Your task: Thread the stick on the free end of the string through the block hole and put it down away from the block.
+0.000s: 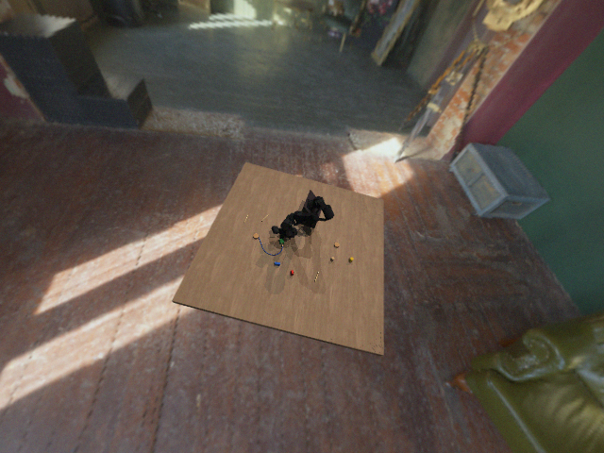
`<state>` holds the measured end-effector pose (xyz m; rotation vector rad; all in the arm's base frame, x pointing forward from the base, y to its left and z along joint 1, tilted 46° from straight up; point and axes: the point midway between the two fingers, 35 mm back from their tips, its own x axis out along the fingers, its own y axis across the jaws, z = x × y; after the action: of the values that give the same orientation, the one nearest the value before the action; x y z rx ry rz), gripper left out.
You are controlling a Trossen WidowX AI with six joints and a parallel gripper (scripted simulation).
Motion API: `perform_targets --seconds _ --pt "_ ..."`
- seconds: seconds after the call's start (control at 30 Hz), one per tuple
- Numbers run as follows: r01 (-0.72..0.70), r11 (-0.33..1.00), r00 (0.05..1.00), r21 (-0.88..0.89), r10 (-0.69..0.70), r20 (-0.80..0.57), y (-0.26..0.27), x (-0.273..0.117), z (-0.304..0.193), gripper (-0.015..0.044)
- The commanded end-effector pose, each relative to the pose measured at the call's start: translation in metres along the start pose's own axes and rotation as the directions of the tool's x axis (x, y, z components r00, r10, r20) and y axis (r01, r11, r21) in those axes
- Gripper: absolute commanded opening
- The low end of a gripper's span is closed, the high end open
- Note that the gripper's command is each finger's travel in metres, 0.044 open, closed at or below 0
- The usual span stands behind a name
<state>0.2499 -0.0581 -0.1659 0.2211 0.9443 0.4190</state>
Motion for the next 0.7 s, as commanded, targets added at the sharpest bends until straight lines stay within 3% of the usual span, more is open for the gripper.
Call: perform_targets --seconds 0.0,0.67 --pt "0.000 1.000 1.000 0.003 0.000 0.003 0.0011 0.0010 -0.0007 0.0000" --pt "0.016 0.999 0.999 -0.035 -0.015 0.031 -0.0007 0.0044 0.0056 0.0000"
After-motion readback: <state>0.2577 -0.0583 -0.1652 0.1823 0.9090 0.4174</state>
